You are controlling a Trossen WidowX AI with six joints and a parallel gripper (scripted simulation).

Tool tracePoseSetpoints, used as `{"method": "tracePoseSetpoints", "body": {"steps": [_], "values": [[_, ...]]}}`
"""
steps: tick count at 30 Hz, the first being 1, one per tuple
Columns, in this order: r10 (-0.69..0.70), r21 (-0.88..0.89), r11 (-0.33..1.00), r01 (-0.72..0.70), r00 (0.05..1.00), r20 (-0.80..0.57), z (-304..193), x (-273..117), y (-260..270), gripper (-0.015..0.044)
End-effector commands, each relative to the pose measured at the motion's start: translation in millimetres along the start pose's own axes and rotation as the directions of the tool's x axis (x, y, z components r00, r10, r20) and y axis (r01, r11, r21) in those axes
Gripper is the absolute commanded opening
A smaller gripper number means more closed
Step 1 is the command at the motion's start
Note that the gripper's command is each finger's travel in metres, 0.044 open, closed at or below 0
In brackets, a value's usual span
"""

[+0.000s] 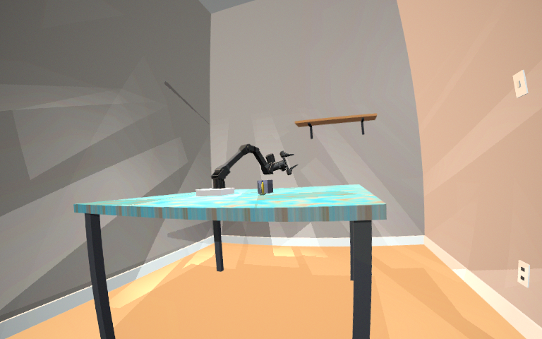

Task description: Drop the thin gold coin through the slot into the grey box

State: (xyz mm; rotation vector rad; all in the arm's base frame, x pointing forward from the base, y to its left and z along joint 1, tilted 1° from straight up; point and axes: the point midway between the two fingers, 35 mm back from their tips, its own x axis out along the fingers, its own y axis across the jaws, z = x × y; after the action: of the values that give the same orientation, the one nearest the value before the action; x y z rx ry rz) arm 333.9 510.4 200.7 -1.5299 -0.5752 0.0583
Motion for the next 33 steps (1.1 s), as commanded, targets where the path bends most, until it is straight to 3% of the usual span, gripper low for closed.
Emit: {"method": "tracePoseSetpoints", "body": {"steps": [1,9,15,20,26,33], "values": [[0.005,0.005,1.000,-0.005,1.000,-0.001,-2.0,1.9,0.9,0.0374],[0.223,0.238,0.950,-0.204,0.973,-0.058,-98.0,62.8,40.3,0.0164],[0.416,0.479,0.822,-0.310,0.900,-0.132,-200.6,83.5,70.2,0.0161],[0.545,0.650,0.693,-0.313,0.818,-0.187,-267.5,79.9,86.6,0.0161],[0.730,0.878,0.452,-0.158,0.631,-0.262,-365.7,48.4,103.5,0.0161],[0.878,0.951,0.229,0.209,0.377,-0.294,-454.6,-14.6,105.4,0.0161]]}}
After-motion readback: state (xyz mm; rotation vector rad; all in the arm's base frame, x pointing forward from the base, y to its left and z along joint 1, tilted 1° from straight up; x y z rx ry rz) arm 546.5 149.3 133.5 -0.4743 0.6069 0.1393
